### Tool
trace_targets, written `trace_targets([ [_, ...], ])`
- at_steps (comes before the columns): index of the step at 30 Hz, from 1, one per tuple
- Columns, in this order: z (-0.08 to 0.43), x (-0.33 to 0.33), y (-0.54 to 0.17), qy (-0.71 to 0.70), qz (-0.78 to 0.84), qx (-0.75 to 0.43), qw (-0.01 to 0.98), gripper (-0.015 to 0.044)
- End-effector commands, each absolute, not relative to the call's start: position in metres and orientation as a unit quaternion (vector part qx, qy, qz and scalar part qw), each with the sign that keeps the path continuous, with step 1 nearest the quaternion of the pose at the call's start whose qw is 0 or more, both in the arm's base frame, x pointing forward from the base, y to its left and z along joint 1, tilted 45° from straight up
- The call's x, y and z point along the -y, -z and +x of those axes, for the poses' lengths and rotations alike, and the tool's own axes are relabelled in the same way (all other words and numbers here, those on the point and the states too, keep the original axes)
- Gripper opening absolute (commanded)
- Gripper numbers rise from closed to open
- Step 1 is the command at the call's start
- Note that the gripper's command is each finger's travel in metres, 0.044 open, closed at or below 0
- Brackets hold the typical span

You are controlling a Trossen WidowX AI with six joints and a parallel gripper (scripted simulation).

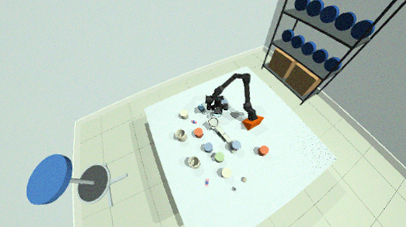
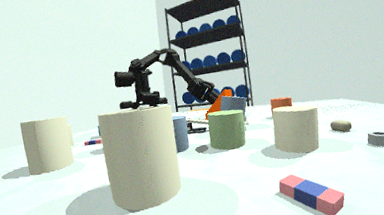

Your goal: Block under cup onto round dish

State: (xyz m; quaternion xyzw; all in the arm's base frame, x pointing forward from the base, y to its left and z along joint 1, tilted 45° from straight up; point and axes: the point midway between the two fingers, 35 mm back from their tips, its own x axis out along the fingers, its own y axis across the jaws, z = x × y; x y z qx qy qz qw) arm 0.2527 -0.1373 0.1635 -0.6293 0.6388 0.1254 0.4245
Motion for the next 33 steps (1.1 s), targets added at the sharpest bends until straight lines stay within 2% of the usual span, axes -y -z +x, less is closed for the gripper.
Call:
trace_targets([
  [1, 0.253, 0.137, -0.163, -0.125, -0.629, -0.639, 0.425, 0.0026],
  [17, 0.252, 0.13, -0.169, -0.127, -0.629, -0.639, 0.425, 0.044],
  [21, 0.244, 0.098, -0.2, -0.131, -0.629, -0.639, 0.424, 0.044],
  [33, 0.237, 0.073, -0.226, -0.132, -0.631, -0.637, 0.423, 0.044],
])
